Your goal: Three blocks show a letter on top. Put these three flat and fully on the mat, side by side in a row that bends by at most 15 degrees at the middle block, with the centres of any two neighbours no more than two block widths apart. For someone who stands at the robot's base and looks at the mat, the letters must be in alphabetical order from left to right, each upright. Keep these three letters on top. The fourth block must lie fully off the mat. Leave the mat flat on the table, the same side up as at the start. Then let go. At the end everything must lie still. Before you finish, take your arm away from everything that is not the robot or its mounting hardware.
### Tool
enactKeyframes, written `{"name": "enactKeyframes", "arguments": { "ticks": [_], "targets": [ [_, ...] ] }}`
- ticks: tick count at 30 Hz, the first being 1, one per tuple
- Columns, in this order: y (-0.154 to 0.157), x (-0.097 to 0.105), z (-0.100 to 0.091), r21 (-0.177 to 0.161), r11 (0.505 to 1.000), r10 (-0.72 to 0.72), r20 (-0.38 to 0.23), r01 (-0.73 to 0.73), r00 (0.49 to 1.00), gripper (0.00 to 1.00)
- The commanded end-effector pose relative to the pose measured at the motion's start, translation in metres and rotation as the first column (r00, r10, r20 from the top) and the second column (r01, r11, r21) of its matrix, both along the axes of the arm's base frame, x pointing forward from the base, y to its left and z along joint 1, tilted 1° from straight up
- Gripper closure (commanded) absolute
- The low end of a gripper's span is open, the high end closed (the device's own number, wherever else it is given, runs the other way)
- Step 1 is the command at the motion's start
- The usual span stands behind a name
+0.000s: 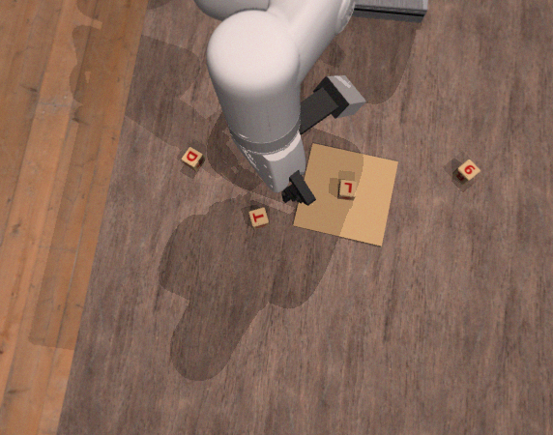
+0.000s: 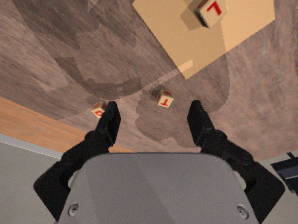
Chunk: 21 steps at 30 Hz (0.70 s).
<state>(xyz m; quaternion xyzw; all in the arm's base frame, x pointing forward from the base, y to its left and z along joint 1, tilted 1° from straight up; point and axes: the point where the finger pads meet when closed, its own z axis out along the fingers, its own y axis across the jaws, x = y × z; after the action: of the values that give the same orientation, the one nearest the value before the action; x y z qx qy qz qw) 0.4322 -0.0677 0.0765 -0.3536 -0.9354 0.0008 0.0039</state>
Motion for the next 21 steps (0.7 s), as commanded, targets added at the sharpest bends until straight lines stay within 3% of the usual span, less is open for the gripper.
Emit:
{"name": "enactKeyframes", "arguments": {
  "ticks": [1, 7, 21],
  "targets": [
    [-0.007, 0.001, 0.001, -0.001, 0.99, -0.138, 0.004, 0.138, 0.99, 0.0],
    [-0.011, 0.001, 0.001, -0.001, 0.973, -0.231, 0.004, 0.231, 0.973, 0.0],
    [-0.029, 0.001, 0.0, -0.002, 0.827, -0.562, 0.005, 0.562, 0.827, 0.0]
  ]
}}
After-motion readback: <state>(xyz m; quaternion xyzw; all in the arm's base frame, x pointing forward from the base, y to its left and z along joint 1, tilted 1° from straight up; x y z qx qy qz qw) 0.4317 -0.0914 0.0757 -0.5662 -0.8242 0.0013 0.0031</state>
